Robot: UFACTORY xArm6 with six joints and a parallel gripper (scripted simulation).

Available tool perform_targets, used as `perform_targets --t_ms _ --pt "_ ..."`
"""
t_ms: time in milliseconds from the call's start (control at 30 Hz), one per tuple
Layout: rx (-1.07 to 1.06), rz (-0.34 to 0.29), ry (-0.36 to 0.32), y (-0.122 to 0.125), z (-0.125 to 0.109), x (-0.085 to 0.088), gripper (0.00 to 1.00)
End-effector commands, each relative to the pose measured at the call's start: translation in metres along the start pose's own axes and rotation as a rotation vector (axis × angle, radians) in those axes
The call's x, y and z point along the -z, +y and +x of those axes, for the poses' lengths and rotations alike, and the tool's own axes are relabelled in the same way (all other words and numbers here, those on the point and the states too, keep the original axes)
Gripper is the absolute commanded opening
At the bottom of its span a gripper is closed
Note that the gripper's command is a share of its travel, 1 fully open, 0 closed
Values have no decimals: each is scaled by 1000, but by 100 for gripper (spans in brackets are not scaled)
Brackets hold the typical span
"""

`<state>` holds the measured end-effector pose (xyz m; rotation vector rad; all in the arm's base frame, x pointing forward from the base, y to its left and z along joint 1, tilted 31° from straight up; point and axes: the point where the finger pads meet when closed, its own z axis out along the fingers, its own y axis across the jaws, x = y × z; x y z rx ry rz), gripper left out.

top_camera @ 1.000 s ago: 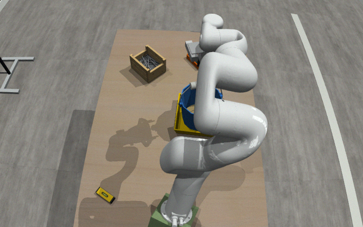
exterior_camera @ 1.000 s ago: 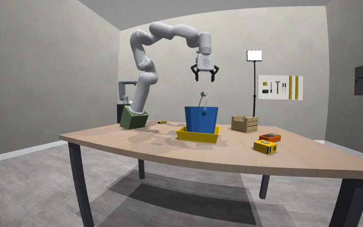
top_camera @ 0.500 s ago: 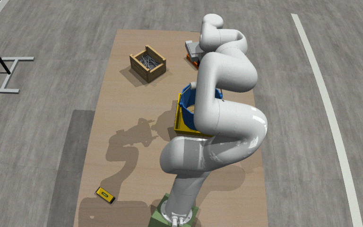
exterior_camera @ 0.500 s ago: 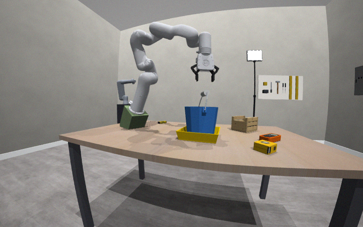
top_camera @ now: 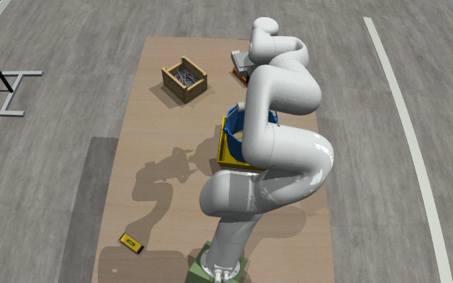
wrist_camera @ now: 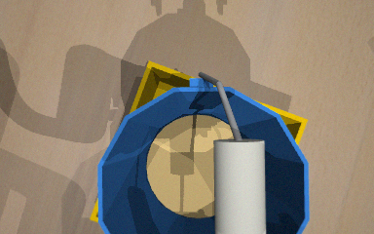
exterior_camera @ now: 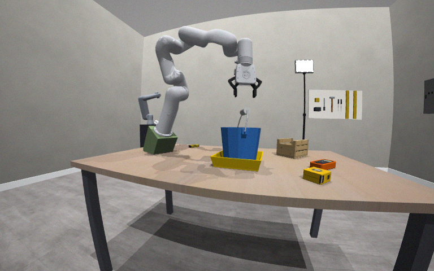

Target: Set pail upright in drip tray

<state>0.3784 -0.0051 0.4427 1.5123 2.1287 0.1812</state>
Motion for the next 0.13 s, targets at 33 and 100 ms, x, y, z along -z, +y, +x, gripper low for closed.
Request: perform_targets --t_ms 33,100 --pt "-1 -3 -1 1 0 1 100" --pt "-1 -3 -1 1 0 1 100"
